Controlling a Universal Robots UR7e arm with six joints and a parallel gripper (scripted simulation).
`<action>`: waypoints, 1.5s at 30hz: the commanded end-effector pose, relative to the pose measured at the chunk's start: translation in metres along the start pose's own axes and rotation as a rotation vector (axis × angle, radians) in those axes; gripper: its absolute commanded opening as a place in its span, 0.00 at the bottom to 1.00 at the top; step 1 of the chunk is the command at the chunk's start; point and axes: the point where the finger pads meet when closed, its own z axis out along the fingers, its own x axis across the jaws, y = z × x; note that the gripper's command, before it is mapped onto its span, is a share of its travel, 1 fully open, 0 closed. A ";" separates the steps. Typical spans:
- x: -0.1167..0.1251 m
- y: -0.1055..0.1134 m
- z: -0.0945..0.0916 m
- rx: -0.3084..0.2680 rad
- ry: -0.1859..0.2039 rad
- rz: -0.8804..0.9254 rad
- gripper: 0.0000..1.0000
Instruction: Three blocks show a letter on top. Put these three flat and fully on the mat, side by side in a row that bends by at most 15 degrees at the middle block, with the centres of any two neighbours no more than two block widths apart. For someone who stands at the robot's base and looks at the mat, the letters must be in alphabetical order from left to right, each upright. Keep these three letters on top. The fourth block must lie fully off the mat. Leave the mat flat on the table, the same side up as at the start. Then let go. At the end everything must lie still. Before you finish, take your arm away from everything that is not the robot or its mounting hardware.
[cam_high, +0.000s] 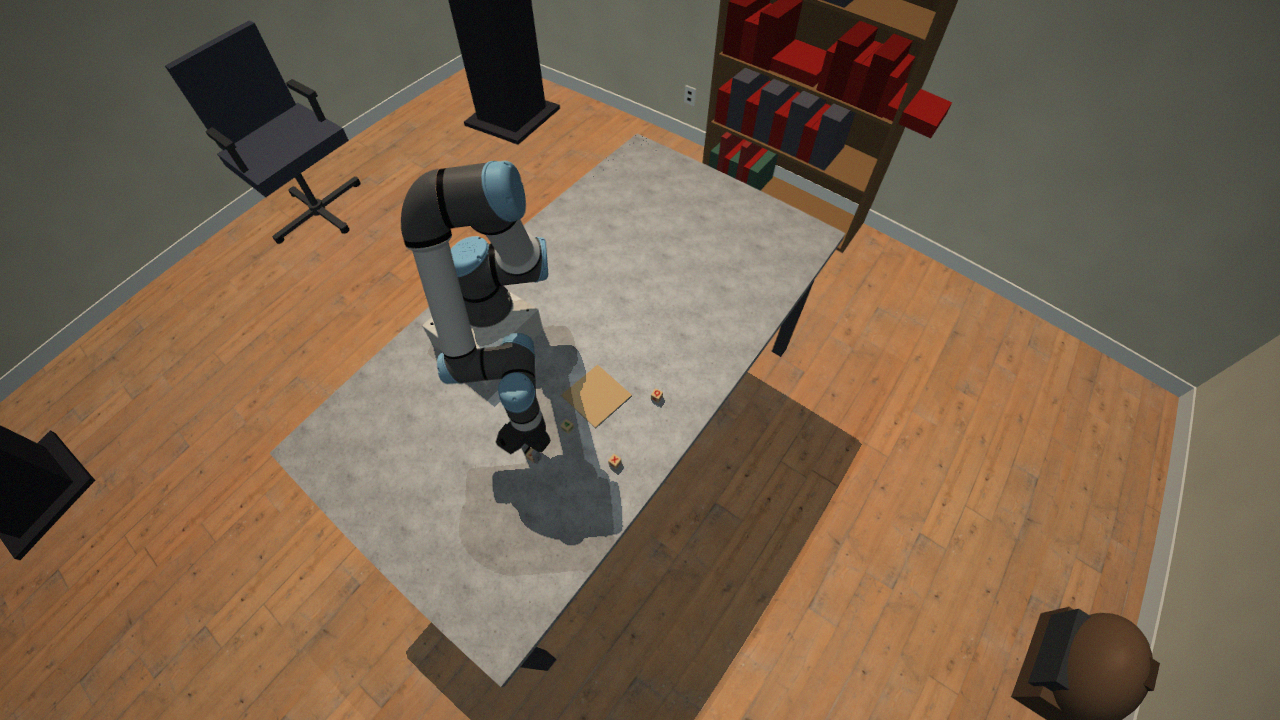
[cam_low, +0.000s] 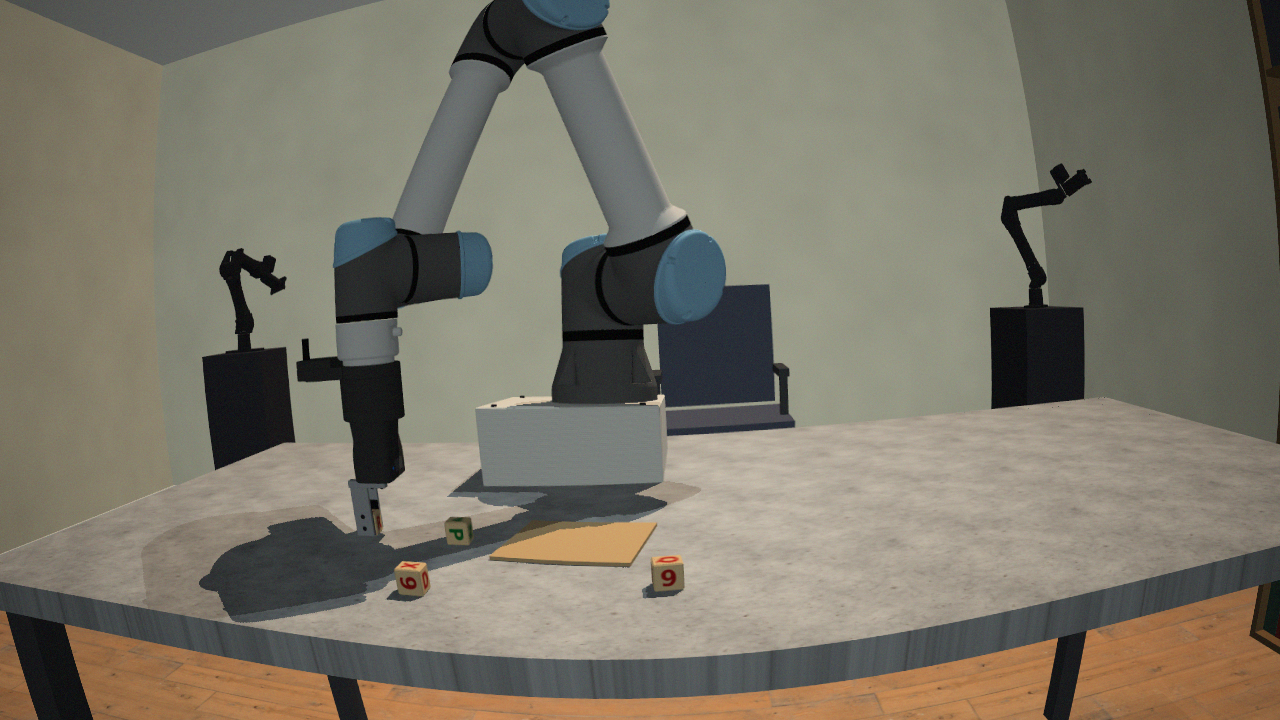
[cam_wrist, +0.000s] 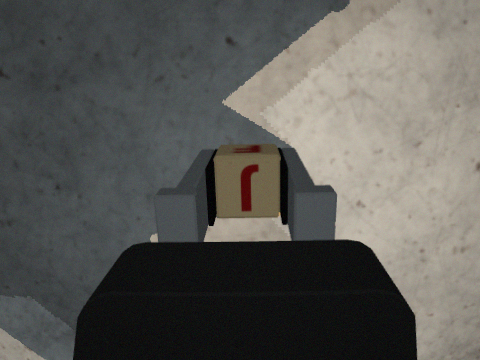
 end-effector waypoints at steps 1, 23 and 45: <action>0.001 0.000 0.000 0.000 0.000 0.001 0.49; 0.000 -0.001 -0.005 0.002 -0.002 0.001 0.49; -0.001 -0.001 -0.094 0.004 -0.004 0.000 0.49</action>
